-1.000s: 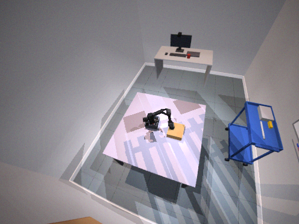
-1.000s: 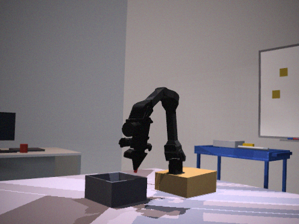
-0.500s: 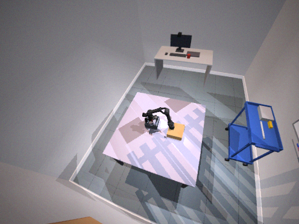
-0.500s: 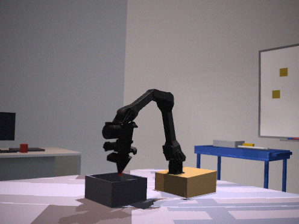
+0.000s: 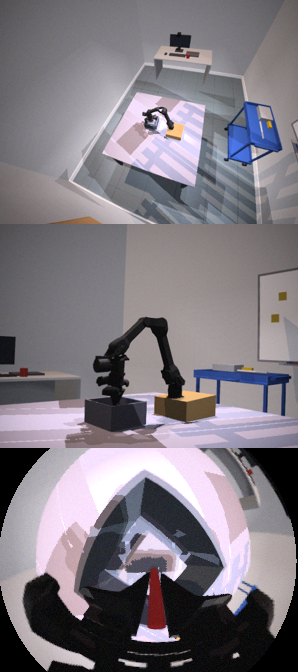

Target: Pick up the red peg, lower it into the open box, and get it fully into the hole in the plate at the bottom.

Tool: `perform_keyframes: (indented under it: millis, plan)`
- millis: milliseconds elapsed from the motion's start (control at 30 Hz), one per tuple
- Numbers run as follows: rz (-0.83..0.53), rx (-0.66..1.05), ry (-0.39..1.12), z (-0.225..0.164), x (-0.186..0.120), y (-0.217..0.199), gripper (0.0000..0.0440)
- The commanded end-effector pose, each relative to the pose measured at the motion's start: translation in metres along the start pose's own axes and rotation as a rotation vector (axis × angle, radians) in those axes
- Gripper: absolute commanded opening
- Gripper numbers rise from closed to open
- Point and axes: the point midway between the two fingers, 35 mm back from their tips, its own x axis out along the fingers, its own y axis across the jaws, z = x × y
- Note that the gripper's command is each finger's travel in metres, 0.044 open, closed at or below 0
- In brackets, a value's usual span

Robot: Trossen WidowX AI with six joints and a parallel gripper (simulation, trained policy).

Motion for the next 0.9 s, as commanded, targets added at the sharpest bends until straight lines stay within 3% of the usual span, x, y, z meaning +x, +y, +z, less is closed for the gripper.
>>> perform_keyframes:
  millis: [0, 100, 467, 867]
  plan:
    - [-0.001, -0.01, 0.025, 0.001, 0.009, -0.001, 0.0138]
    - [0.009, -0.029, 0.028, 0.008, 0.011, 0.001, 0.0153]
    - [0.079, -0.03, 0.07, 0.037, -0.004, 0.025, 0.0429]
    - [0.228, -0.063, 0.063, 0.063, -0.028, 0.068, 0.044]
